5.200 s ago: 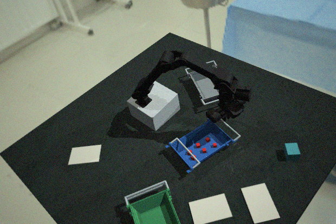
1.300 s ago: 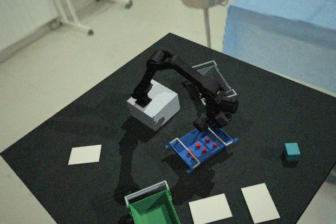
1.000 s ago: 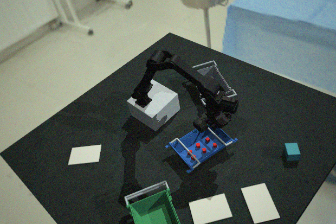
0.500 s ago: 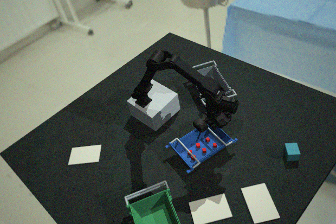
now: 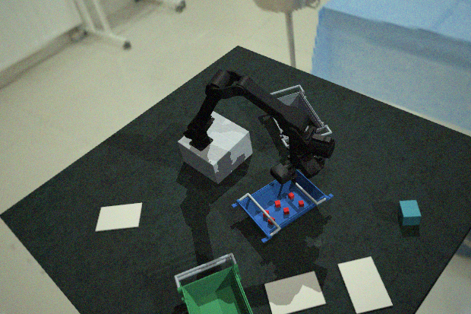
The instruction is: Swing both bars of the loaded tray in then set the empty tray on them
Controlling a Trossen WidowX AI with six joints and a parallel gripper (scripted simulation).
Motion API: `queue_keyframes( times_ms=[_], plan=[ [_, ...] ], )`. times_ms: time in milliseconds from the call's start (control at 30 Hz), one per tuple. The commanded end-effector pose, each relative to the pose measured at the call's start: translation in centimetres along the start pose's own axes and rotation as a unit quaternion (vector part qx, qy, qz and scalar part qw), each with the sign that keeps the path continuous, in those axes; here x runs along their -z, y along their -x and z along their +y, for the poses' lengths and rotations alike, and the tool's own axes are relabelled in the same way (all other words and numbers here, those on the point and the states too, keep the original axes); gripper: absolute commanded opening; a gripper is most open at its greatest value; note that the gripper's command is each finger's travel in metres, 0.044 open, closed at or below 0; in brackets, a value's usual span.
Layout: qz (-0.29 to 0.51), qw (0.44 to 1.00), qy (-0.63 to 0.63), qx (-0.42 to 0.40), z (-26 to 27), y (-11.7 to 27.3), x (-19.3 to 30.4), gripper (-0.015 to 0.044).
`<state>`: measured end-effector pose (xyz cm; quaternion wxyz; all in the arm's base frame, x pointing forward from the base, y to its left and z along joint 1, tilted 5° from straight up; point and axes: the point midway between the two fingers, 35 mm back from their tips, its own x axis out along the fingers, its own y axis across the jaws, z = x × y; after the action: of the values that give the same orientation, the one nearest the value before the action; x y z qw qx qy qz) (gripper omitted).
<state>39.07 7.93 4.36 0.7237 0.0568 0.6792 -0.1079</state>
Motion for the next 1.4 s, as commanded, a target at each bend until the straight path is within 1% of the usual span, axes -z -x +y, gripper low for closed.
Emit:
queue_keyframes(
  times_ms=[0, 167, 233, 300, 333, 400, 533, 733, 900, 1067, 1133, 1367],
  plan=[
    [-0.009, 1.000, -0.001, -0.004, 0.4, 3.4, -0.8, 0.0315],
    [-0.008, 1.000, -0.001, -0.005, 0.3, 10.0, -0.7, 0.0440],
    [-0.008, 1.000, -0.001, -0.005, 0.1, 12.7, -0.2, 0.0440],
    [-0.008, 1.000, -0.001, -0.005, -0.1, 14.3, 0.2, 0.0440],
    [-0.005, 1.000, 0.000, -0.003, 0.4, 10.8, -0.4, 0.0440],
    [-0.003, 1.000, -0.007, -0.004, 2.5, 10.1, 1.1, 0.0440],
    [0.000, 1.000, -0.025, -0.006, 7.3, 8.2, 5.9, 0.0440],
    [0.004, 0.998, -0.065, -0.009, 12.7, 5.2, 15.0, 0.0440],
    [0.006, 0.994, -0.105, -0.011, 14.4, 2.8, 23.2, 0.0440],
    [0.006, 0.990, -0.143, -0.012, 13.8, 0.5, 30.6, 0.0440],
    [0.006, 0.988, -0.152, -0.012, 13.4, 0.0, 32.2, 0.0440],
    [0.006, 0.988, -0.153, -0.012, 13.4, -0.1, 32.4, 0.0440]
  ],
)
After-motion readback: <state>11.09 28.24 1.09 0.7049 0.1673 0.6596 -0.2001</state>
